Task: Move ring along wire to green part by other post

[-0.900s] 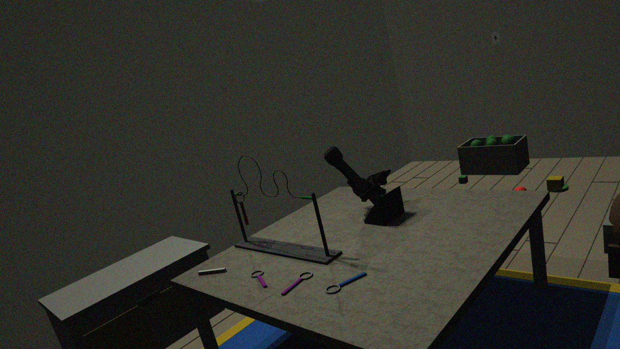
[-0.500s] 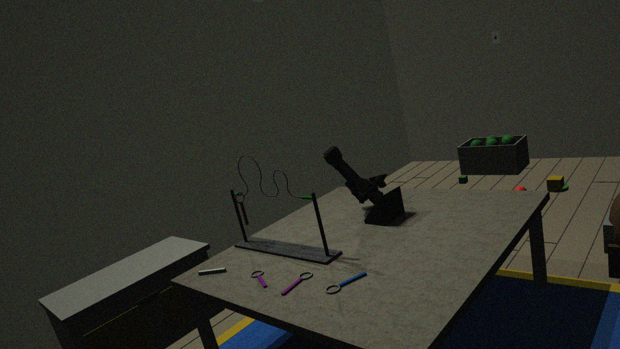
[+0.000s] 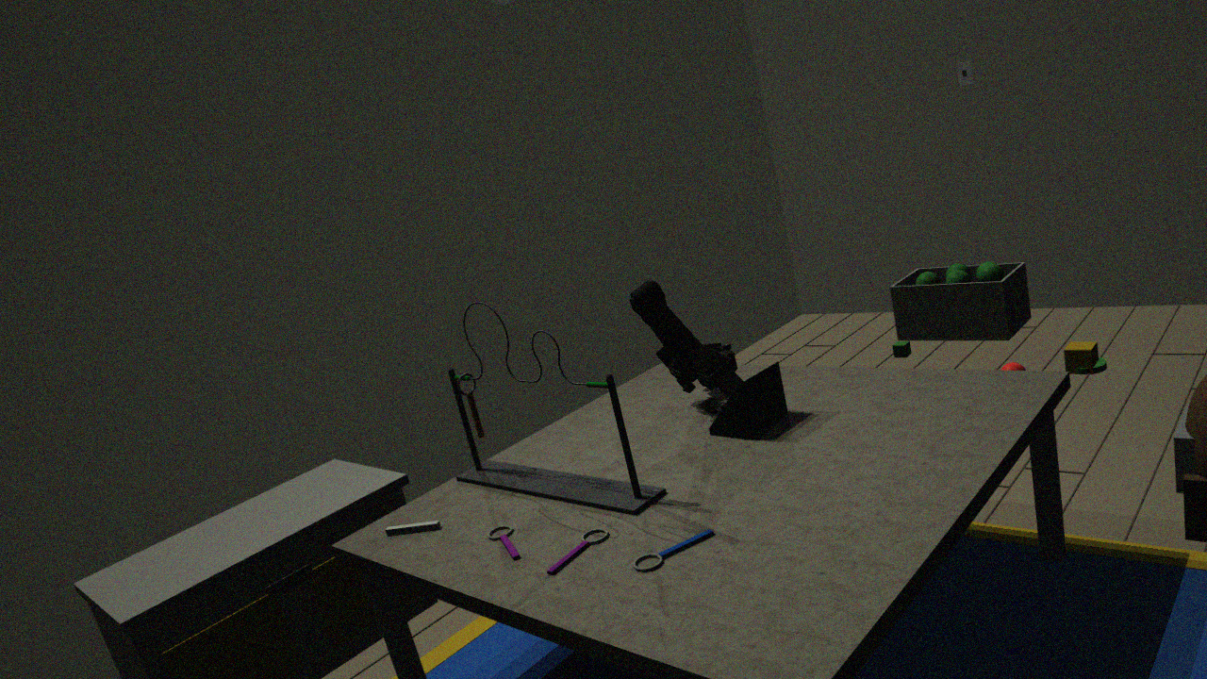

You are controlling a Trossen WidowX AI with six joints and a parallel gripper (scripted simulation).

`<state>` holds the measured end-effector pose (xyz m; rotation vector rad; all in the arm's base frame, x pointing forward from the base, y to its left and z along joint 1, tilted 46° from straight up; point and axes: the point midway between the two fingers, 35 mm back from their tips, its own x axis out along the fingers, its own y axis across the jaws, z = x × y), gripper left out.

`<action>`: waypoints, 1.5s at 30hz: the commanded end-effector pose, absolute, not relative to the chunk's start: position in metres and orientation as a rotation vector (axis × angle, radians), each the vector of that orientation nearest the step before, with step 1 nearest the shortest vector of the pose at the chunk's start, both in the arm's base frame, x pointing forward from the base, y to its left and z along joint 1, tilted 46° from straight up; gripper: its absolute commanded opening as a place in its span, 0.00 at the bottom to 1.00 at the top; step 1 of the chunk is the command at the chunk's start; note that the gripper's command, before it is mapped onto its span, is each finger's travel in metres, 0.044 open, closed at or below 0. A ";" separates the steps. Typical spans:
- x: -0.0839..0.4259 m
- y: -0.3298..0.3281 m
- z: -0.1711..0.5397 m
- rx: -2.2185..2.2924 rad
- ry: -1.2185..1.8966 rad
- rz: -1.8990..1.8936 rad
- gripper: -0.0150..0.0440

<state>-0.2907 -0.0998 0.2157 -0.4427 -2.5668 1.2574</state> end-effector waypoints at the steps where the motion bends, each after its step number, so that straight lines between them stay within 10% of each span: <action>1: -0.292 -0.130 0.247 -0.237 -2.448 1.517 0.53; 25: -0.206 -0.291 0.377 0.898 -1.972 2.478 0.53; 45: 0.006 -0.433 0.452 2.838 -1.642 2.601 0.53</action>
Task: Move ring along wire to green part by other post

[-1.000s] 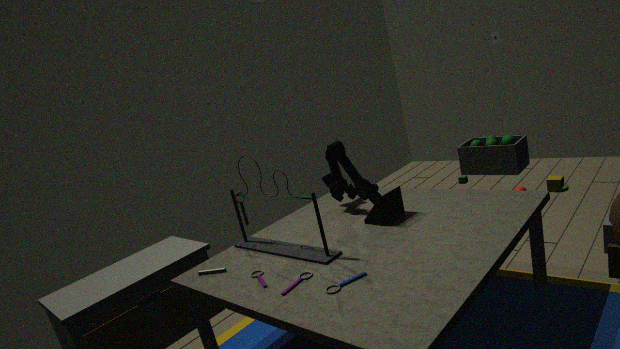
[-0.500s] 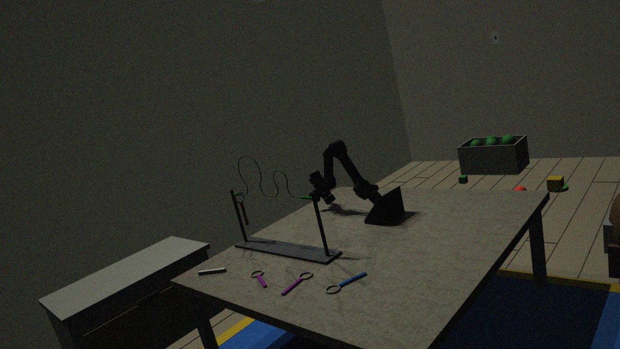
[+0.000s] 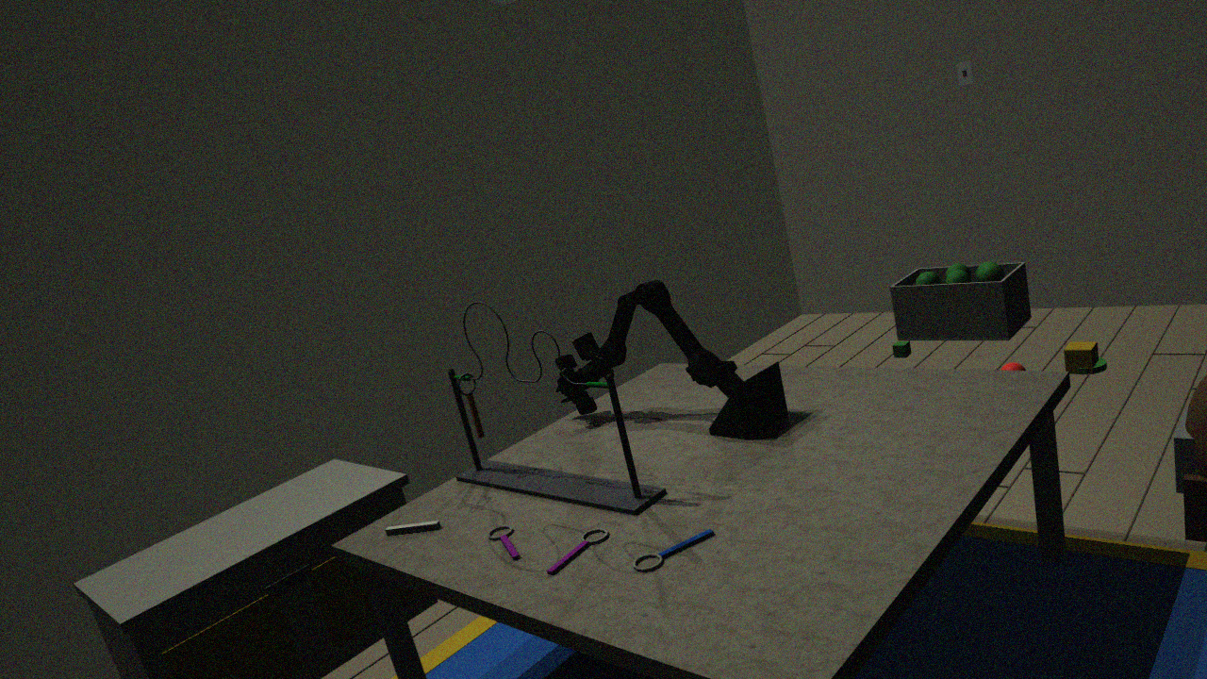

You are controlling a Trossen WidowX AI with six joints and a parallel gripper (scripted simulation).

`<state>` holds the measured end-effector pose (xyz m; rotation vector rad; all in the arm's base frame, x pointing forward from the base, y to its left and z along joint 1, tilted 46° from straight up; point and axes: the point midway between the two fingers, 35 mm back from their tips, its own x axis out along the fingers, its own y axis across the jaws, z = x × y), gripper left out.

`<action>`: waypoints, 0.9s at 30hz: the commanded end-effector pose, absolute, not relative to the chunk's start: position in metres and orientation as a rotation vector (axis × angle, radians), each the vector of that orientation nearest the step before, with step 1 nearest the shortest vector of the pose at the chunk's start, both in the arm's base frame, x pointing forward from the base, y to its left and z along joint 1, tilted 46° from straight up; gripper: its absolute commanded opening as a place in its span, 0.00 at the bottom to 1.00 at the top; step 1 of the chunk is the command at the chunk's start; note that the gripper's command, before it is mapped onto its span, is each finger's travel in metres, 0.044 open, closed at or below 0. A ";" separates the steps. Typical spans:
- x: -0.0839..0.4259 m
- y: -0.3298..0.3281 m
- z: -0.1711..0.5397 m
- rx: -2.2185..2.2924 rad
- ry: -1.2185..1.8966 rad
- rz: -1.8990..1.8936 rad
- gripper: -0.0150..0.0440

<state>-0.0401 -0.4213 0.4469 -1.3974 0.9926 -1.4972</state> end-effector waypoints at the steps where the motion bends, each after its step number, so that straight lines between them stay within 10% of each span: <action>1: 0.021 -0.437 0.449 -1.409 0.772 -1.246 0.53; 27: 0.228 -0.429 0.379 -0.831 0.128 -0.196 0.53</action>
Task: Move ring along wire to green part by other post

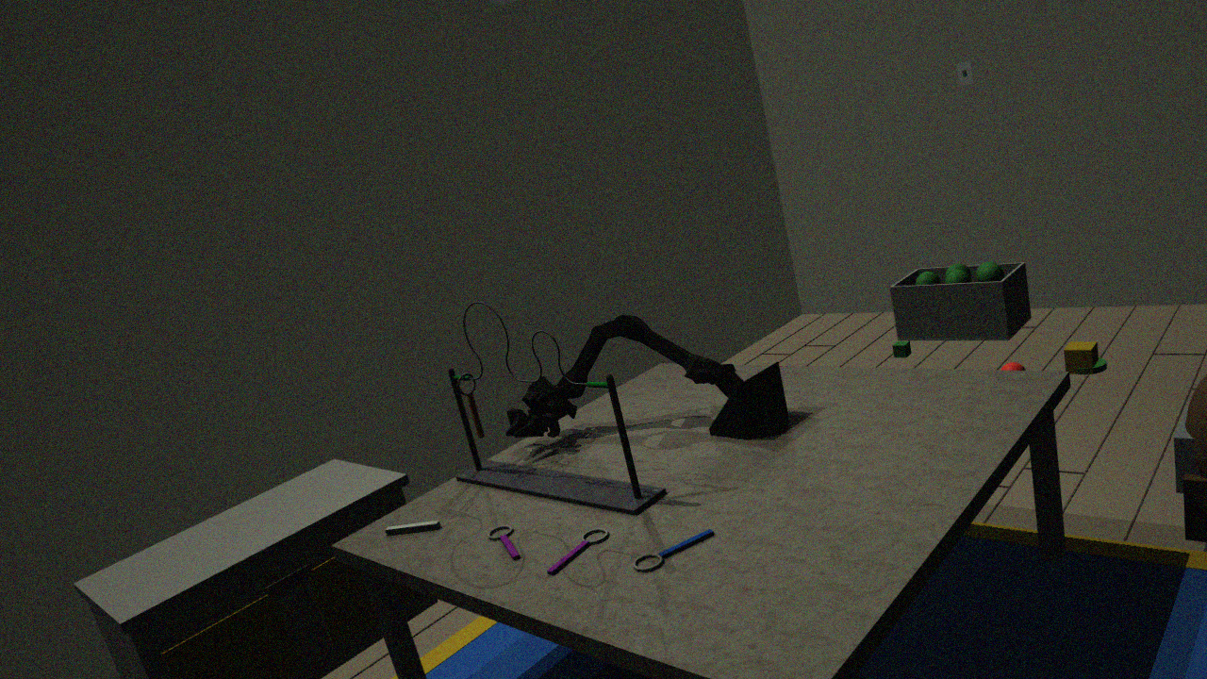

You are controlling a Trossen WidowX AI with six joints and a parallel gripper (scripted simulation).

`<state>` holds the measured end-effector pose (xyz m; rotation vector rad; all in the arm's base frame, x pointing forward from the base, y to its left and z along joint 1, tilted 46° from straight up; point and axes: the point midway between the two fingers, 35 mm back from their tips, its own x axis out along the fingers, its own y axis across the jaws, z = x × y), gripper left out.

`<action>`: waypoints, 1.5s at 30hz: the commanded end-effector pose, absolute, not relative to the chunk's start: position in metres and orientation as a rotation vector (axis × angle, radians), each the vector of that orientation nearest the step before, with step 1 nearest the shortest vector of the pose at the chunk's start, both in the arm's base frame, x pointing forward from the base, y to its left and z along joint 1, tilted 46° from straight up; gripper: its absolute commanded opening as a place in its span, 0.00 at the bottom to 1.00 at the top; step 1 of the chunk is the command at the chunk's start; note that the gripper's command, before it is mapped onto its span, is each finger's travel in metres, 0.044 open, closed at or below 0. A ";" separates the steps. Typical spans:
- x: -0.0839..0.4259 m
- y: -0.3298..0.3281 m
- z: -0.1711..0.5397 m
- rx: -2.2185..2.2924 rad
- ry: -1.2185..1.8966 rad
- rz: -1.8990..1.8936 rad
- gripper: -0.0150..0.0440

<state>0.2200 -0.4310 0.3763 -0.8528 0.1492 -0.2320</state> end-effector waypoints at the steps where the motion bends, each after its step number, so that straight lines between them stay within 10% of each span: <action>1: 0.229 -0.430 0.379 -0.831 0.128 -0.196 0.53; 45: 0.326 -0.417 0.412 -0.828 0.120 -0.199 0.53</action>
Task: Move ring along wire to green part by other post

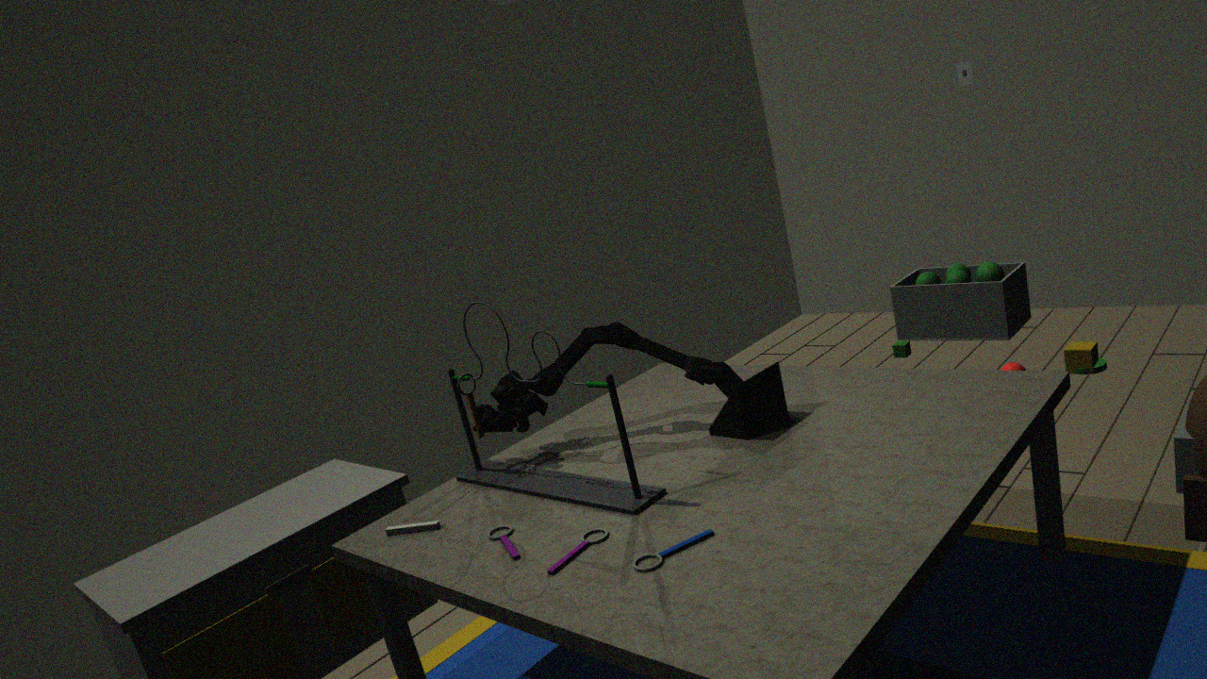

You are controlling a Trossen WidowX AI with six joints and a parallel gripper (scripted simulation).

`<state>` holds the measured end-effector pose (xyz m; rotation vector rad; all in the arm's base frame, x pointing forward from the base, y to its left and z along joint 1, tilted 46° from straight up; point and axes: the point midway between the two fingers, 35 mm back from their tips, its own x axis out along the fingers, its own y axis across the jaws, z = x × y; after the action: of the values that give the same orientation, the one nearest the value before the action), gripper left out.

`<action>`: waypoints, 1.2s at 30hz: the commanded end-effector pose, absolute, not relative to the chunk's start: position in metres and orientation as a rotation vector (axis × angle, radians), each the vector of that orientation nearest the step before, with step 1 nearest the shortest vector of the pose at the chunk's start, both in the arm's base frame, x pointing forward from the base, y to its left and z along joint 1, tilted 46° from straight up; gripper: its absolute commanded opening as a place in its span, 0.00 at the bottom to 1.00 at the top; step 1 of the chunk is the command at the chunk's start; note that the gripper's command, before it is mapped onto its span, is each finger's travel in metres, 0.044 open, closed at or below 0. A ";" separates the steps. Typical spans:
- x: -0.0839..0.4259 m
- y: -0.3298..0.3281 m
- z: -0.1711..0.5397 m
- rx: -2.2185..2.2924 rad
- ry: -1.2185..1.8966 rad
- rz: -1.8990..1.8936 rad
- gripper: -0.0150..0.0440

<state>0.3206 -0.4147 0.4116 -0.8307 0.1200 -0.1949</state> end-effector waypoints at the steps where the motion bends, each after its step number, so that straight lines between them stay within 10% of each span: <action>1: 0.328 -0.417 0.412 -0.828 0.120 -0.199 0.53; 36: 0.358 -0.422 0.410 -0.827 0.118 -0.200 0.53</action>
<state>0.3576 -0.4214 0.4102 -0.8311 0.1160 -0.1961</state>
